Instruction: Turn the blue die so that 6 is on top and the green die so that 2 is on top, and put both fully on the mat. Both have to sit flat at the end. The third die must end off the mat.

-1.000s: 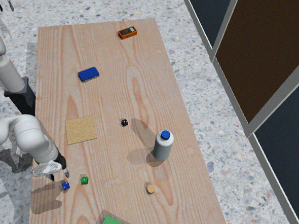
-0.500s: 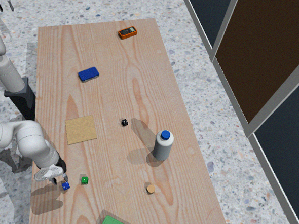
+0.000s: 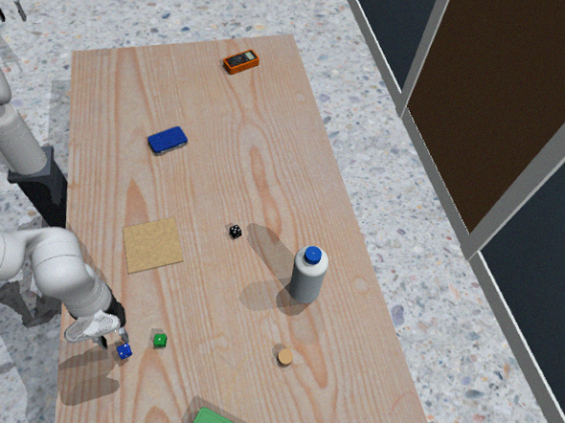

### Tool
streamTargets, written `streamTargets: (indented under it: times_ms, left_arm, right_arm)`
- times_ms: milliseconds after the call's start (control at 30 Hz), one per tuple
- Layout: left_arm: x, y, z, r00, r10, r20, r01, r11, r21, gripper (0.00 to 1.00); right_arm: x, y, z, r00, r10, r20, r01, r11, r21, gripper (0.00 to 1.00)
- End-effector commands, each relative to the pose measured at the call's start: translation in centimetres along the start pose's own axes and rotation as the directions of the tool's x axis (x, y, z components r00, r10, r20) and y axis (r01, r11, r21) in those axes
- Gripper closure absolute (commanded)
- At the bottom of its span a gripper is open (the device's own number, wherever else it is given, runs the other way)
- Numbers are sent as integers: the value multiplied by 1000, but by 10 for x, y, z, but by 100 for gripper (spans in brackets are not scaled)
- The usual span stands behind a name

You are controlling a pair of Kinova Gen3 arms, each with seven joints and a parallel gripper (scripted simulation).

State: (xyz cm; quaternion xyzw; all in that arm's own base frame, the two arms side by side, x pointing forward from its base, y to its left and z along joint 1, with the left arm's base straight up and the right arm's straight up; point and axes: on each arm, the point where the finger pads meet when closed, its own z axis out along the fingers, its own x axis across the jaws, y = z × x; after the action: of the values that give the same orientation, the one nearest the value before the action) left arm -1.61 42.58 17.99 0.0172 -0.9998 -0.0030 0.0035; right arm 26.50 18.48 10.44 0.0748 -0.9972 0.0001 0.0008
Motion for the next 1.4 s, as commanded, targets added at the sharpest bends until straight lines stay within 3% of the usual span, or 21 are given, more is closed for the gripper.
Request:
streamTargets:
  times_ms: [0,700,1367]
  left_arm:
    - [-2,-1,0,1000,2,7,-2,1000,6,0]
    - [-2,-1,0,1000,2,7,-2,1000,6,0]
    - [-2,-1,0,1000,2,7,-2,1000,6,0]
  right_arm:
    - [0,-1,1,1000,-1,2,1,1000,0,21]
    - [0,-1,4,1000,-1,2,1,1000,0,21]
    - [0,-1,26,1000,-1,2,1,1000,0,21]
